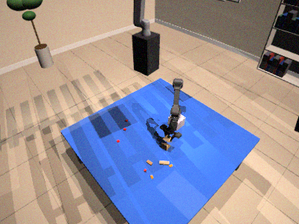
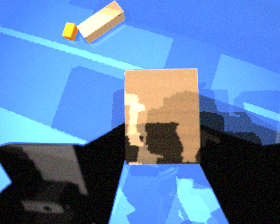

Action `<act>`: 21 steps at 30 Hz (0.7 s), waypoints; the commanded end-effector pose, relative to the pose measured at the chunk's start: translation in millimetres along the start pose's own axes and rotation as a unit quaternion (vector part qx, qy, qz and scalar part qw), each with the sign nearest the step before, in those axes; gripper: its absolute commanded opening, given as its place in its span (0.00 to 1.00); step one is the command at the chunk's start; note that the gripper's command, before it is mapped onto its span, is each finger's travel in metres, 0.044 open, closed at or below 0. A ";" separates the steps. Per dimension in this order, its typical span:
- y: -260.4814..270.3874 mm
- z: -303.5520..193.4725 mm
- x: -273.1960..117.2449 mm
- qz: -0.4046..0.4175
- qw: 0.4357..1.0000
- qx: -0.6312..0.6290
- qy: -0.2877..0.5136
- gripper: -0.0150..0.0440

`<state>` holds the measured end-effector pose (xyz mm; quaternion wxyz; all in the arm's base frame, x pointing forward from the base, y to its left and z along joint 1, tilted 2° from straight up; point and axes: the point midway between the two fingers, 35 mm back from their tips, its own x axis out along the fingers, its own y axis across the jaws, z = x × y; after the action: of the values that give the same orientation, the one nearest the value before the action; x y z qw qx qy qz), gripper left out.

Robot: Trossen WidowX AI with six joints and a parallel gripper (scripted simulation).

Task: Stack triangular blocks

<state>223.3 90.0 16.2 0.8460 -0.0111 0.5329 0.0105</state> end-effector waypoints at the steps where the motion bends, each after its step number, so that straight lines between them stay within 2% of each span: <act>1: -0.1 -2.5 10.7 0.000 1.000 -0.003 0.004 0.25; 21: 0.8 -2.3 10.7 0.001 1.000 -0.006 0.001 0.25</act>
<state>225.6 90.3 5.7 0.8455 -0.0140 0.5337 0.0119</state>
